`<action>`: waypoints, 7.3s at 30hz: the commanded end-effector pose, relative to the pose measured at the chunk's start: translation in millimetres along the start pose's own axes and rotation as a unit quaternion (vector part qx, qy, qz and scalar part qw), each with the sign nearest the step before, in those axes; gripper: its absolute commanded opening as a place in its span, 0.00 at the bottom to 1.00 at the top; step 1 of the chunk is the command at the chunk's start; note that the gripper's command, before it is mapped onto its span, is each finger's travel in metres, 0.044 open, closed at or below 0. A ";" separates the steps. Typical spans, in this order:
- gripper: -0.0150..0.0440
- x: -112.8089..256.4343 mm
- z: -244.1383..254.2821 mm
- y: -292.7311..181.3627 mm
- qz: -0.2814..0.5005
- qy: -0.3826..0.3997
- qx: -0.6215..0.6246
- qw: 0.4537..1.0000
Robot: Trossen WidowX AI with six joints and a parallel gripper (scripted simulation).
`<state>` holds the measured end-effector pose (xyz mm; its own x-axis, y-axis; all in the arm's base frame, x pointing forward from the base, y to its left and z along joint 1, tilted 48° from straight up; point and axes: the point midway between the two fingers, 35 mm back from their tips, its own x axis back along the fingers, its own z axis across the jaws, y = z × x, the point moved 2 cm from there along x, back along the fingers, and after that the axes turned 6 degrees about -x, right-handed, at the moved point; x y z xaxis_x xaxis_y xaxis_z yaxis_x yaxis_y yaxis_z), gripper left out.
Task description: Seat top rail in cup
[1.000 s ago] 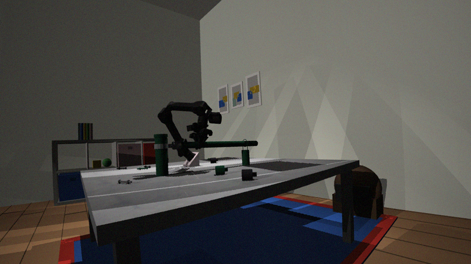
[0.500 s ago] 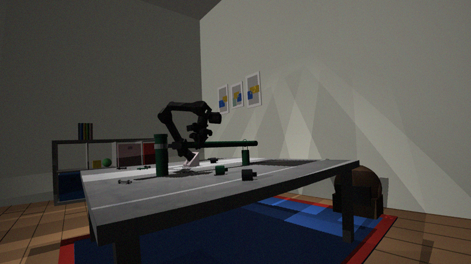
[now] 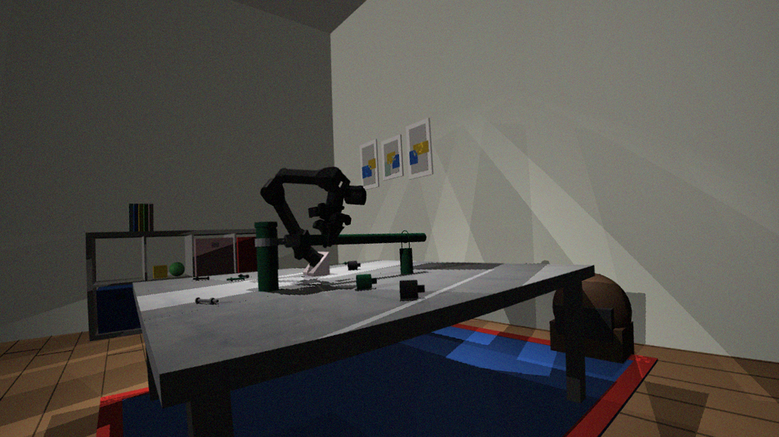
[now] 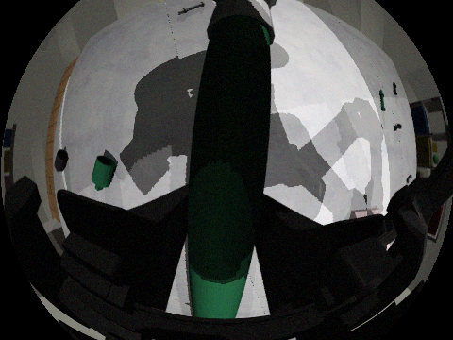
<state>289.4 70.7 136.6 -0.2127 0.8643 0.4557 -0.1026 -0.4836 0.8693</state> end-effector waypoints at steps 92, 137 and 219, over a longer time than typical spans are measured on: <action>0.25 2.8 4.9 10.3 -0.004 0.014 -0.002 1.000; 0.25 2.7 5.9 10.3 -0.004 0.014 -0.002 1.000; 1.00 42.3 -21.2 -18.3 0.040 0.040 0.007 0.998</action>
<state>261.8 112.3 134.8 -0.2941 0.8116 0.5048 -0.0699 -0.5450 0.8355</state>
